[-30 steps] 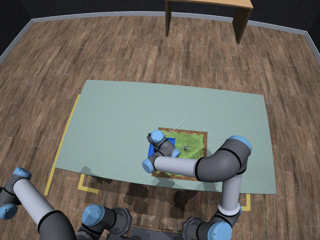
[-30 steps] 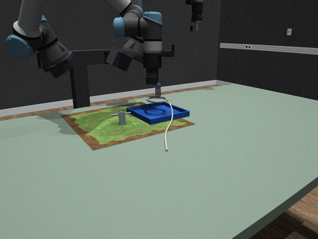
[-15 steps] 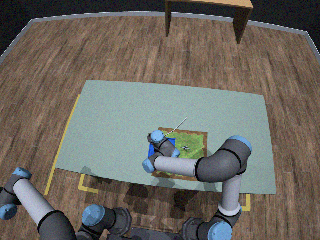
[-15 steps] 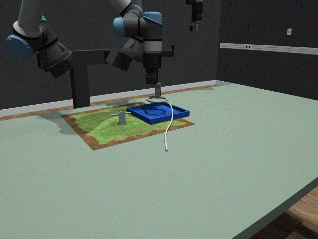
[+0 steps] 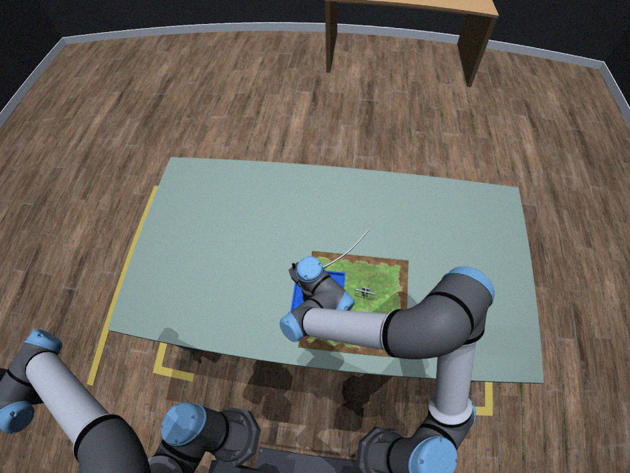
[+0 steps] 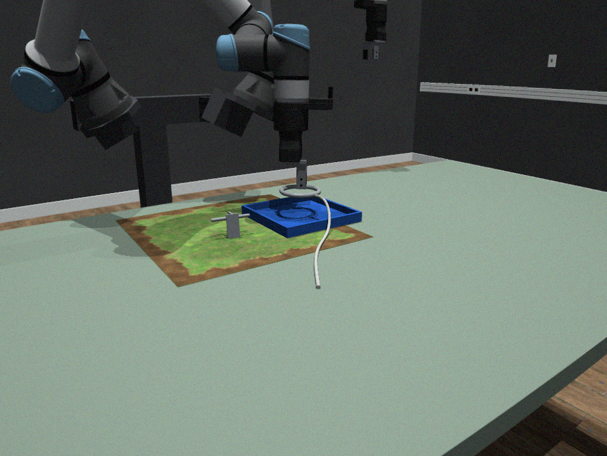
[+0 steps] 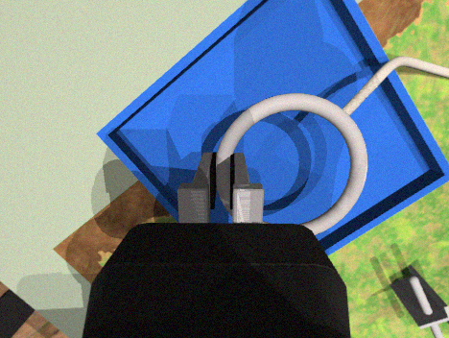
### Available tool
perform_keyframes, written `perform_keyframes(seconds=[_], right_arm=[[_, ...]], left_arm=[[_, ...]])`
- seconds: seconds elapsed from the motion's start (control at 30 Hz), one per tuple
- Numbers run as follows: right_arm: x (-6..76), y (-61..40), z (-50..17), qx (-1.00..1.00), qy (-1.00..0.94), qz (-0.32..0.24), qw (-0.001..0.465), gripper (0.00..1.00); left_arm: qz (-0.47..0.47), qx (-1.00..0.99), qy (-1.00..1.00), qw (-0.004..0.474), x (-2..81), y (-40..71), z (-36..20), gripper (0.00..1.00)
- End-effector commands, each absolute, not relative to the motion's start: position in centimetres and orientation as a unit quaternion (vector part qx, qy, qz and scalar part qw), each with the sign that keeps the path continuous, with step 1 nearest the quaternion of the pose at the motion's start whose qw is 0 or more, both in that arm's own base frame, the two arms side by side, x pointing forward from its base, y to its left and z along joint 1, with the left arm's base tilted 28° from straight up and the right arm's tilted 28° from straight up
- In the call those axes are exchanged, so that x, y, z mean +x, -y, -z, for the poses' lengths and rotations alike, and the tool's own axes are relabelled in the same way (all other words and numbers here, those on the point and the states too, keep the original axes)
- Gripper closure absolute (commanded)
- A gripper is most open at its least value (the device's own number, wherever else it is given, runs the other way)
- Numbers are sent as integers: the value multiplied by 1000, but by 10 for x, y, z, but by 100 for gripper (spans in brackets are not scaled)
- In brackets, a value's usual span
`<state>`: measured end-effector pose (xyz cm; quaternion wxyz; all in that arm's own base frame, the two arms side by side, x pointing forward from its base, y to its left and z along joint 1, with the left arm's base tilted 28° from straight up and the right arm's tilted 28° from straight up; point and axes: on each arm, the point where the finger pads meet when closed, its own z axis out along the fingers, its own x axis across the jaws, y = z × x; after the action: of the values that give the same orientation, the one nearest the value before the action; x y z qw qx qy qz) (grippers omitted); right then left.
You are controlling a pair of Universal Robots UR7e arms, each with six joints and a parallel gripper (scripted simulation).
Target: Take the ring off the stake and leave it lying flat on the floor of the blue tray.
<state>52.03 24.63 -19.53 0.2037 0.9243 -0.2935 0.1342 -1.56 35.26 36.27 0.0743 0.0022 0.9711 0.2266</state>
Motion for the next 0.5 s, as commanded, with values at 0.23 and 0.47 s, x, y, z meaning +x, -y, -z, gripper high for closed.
perform_keyframes(seconds=[0.23, 0.47], right_arm=[[524, -243, 205, 925, 294, -135, 201, 100], [526, -239, 213, 925, 294, -136, 201, 100]], left_arm=[[-226, 0, -971, 74, -17, -352, -362, 0], [-226, 0, -971, 74, -17, -352, -362, 0]])
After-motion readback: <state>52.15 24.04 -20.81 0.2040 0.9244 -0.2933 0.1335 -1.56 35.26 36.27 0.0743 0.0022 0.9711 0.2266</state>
